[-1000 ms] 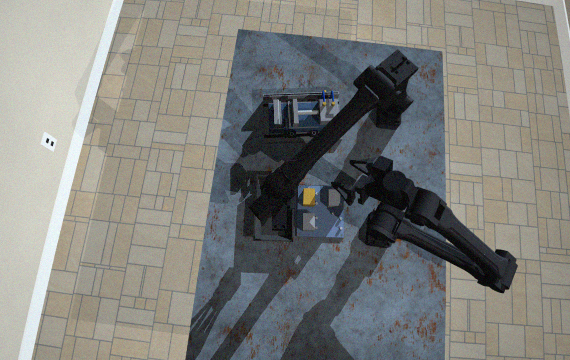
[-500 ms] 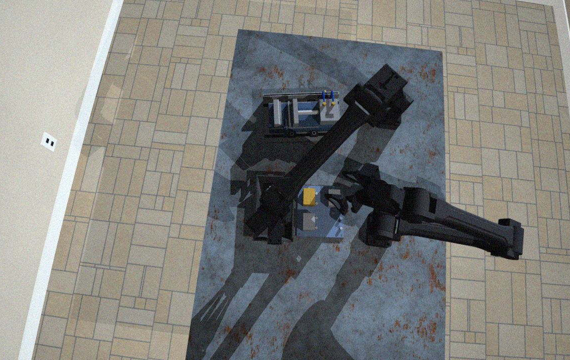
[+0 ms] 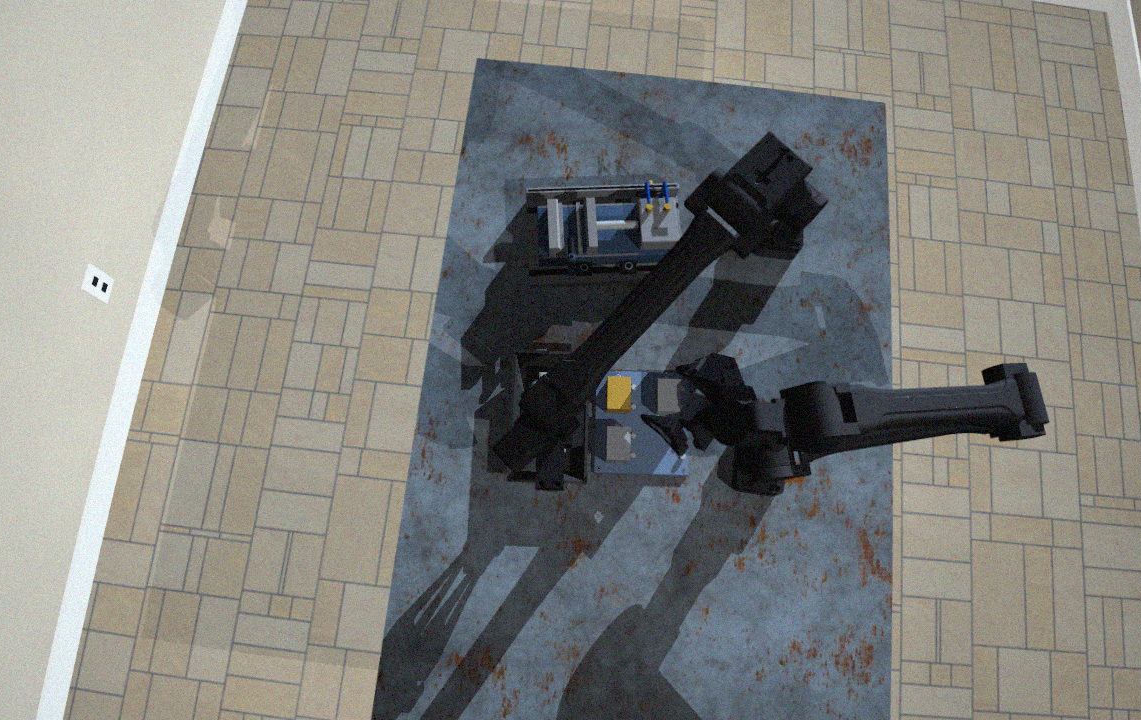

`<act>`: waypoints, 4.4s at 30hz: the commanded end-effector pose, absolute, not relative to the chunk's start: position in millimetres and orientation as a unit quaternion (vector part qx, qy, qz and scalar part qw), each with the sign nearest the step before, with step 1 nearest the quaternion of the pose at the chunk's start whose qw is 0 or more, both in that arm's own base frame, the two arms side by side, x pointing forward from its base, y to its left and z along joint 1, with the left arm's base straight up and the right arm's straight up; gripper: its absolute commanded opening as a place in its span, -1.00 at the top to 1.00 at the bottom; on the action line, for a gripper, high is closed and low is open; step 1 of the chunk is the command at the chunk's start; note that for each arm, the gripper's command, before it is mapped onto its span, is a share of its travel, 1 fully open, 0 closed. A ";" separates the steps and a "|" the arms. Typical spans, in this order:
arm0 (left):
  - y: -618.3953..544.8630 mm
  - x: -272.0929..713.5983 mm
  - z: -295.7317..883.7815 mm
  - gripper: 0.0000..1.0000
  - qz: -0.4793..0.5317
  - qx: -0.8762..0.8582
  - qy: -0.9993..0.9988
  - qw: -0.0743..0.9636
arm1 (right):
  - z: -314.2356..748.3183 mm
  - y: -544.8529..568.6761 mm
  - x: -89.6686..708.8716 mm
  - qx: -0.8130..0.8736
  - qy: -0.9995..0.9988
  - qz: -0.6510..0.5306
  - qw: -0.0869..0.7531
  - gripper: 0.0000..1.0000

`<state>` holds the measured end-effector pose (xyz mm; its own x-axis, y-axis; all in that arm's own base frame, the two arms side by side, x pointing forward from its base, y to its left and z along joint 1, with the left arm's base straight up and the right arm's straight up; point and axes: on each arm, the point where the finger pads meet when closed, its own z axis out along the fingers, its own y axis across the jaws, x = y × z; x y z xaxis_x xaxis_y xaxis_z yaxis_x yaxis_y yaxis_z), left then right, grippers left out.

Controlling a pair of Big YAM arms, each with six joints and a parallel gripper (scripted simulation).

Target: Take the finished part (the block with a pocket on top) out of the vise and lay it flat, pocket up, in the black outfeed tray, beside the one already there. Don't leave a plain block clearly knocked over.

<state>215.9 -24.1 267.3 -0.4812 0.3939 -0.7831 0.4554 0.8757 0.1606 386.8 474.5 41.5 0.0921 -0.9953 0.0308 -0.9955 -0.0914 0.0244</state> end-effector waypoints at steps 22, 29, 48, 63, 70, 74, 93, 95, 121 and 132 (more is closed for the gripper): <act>62.0 211.7 285.7 -1.00 -0.061 0.149 0.851 0.500 | 58.3 497.9 398.8 0.736 -0.676 0.002 -0.015 0.41; 88.3 205.3 299.5 -1.00 -0.053 0.117 0.834 0.536 | 58.2 497.9 398.7 0.736 -0.676 0.002 -0.014 0.41; 88.3 205.3 299.5 -1.00 -0.053 0.117 0.834 0.536 | 51.6 498.4 398.1 0.737 -0.676 0.002 -0.013 0.41; 88.4 205.3 299.4 -1.00 -0.053 0.117 0.834 0.536 | -8.2 493.1 389.0 0.738 -0.675 0.004 0.002 0.41; 88.3 205.3 299.4 -1.00 -0.053 0.117 0.834 0.536 | 38.7 493.8 399.9 0.737 -0.675 0.001 -0.019 -0.04; 88.3 205.3 299.4 -1.00 -0.053 0.117 0.834 0.536 | 67.9 499.8 406.8 0.736 -0.676 0.000 -0.038 -0.36; 88.3 205.3 299.4 -1.00 -0.054 0.117 0.834 0.536 | 94.6 483.6 405.3 0.737 -0.667 -0.061 -0.092 -0.36; 88.3 205.3 299.4 -1.00 -0.054 0.117 0.834 0.536 | 93.3 482.8 405.4 0.733 -0.665 -0.084 -0.113 -0.36; 88.3 205.3 299.4 -1.00 -0.054 0.117 0.834 0.536 | 71.1 480.9 393.2 0.703 -0.640 -0.228 -0.212 -0.36; 88.3 205.3 299.4 -1.00 -0.054 0.117 0.834 0.536 | 72.5 481.7 394.6 0.703 -0.639 -0.227 -0.214 -0.36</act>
<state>202.9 79.0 270.9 -0.4215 0.0934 -0.9020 0.2571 0.9662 -0.0201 392.8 478.6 68.1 0.0733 -0.8125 -0.5783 -0.9956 -0.0932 0.0047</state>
